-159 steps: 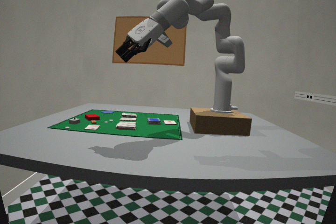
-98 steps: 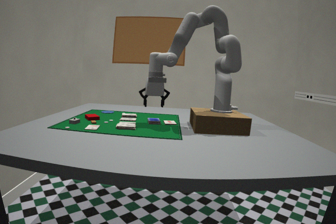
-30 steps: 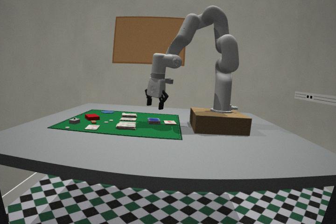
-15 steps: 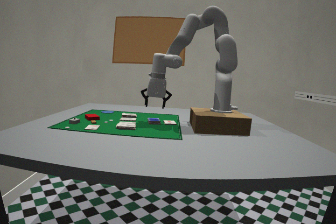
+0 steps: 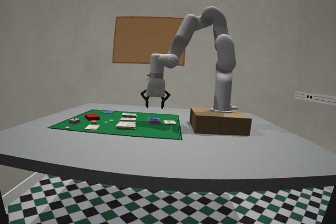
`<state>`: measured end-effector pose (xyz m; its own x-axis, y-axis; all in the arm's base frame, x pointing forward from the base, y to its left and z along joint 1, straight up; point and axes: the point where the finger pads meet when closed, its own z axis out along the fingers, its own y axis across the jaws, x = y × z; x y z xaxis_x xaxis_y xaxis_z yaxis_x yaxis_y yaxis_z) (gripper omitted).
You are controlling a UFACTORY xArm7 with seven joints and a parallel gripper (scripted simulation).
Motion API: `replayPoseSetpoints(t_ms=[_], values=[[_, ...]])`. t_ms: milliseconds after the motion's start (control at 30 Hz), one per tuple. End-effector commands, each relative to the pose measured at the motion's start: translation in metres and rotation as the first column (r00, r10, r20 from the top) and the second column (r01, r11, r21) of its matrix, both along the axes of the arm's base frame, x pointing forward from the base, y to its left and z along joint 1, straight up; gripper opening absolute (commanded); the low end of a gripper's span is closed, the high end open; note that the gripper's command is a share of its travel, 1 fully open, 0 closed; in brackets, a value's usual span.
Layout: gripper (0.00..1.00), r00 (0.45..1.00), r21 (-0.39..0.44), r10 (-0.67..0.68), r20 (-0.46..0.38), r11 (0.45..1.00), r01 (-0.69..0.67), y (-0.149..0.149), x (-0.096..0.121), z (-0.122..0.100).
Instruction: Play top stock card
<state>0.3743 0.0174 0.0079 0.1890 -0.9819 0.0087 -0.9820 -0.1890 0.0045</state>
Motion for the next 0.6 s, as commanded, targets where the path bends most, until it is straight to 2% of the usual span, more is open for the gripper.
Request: replayPoseSetpoints(t_ms=[0, 567], values=[[0.87, 1.000, 0.002, 0.016, 0.002, 1.000, -0.016, 0.000, 0.002, -0.002], [0.87, 1.000, 0.002, 0.016, 0.002, 1.000, -0.016, -0.002, 0.002, -0.035]])
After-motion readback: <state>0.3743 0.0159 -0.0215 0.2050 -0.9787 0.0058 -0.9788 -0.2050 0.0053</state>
